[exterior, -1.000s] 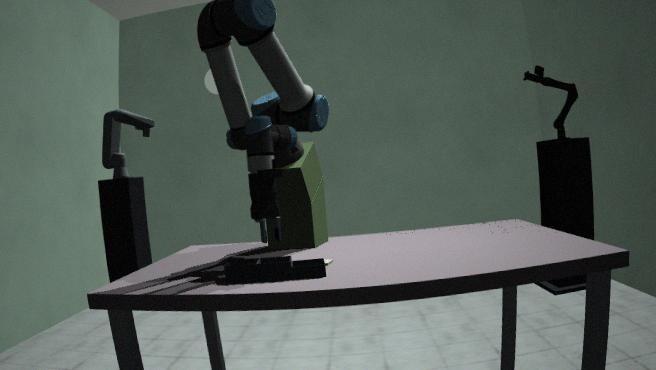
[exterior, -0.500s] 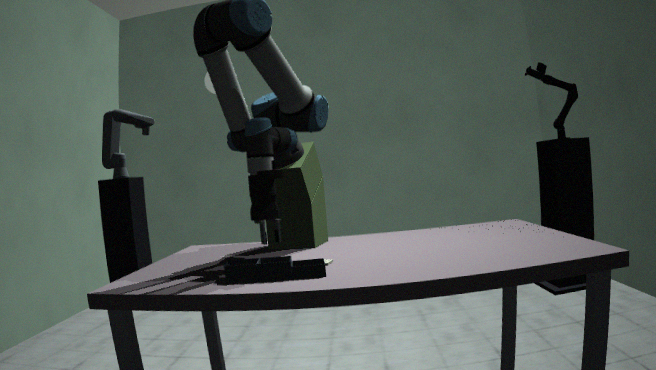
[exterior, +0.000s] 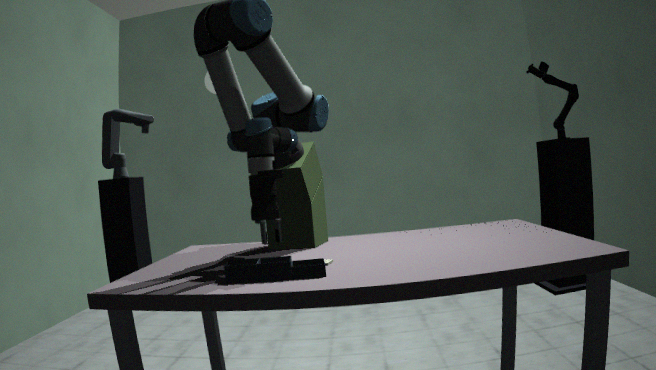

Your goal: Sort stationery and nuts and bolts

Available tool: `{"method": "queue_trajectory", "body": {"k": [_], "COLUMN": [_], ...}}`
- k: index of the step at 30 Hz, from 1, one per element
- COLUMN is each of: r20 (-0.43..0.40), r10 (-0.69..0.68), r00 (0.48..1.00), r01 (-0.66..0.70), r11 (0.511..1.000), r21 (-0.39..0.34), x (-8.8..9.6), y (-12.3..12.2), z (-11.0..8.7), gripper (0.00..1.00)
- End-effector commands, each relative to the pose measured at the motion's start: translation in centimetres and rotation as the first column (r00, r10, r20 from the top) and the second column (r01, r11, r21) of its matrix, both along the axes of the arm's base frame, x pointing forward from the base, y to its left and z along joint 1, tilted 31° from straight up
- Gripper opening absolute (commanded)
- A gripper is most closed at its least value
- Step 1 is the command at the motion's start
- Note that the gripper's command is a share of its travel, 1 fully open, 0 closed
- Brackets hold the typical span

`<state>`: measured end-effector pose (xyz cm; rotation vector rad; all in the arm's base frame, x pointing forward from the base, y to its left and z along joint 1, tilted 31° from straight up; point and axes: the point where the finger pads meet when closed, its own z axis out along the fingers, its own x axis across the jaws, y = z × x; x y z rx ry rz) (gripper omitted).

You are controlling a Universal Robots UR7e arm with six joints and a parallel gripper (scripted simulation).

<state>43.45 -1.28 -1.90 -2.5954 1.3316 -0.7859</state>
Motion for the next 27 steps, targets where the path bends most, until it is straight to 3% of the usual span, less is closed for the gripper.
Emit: {"method": "queue_trajectory", "body": {"k": [1, 15, 27], "r20": [0.001, 0.001, 0.001], "r10": [0.0, 0.0, 0.0], "r00": [1.0, 1.0, 1.0], "r01": [0.0, 0.0, 0.0], "r11": [1.0, 1.0, 1.0], "r21": [0.0, 0.0, 0.0], "x": [0.0, 0.0, 2.4], "y": [0.0, 0.0, -0.6], "z": [0.0, 0.0, -4.1], "gripper": [0.75, 0.75, 0.75]}}
